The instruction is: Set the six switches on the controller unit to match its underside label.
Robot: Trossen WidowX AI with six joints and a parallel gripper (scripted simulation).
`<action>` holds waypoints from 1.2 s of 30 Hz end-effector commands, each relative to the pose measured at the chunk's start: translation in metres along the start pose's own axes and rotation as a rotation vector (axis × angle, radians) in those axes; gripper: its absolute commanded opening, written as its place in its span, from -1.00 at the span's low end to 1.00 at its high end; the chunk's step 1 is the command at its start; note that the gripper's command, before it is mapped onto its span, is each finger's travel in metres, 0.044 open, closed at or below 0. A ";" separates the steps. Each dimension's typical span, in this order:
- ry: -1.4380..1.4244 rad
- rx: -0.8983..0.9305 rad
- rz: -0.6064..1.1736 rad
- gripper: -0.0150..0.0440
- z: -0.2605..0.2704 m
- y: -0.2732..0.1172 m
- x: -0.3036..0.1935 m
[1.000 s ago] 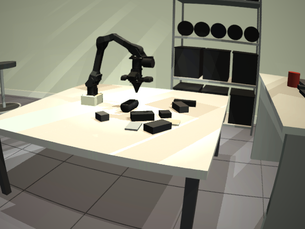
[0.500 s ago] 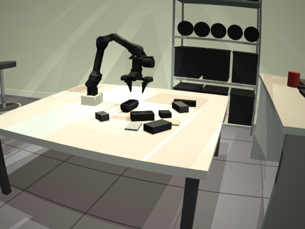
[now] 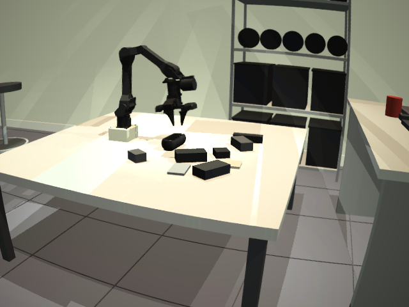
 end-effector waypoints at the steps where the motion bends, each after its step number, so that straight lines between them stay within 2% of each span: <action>1: 0.005 0.053 -0.004 -0.16 -0.027 0.007 -0.009; 5: 0.007 0.116 0.004 -0.49 -0.061 0.019 -0.018; 9: 0.009 0.155 0.012 -0.49 -0.081 0.028 -0.022; 36: 0.008 0.154 0.012 -0.49 -0.084 0.064 -0.023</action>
Point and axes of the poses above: the point midway between the two fingers, 35 mm back from their tips, its own y axis out along the fingers, its own z axis across the jaws, x = y × z, the point moved 10 cm from there along -y, back along the fingers, and after that the axes turned 1 degree about -y, right-handed, at the moved point
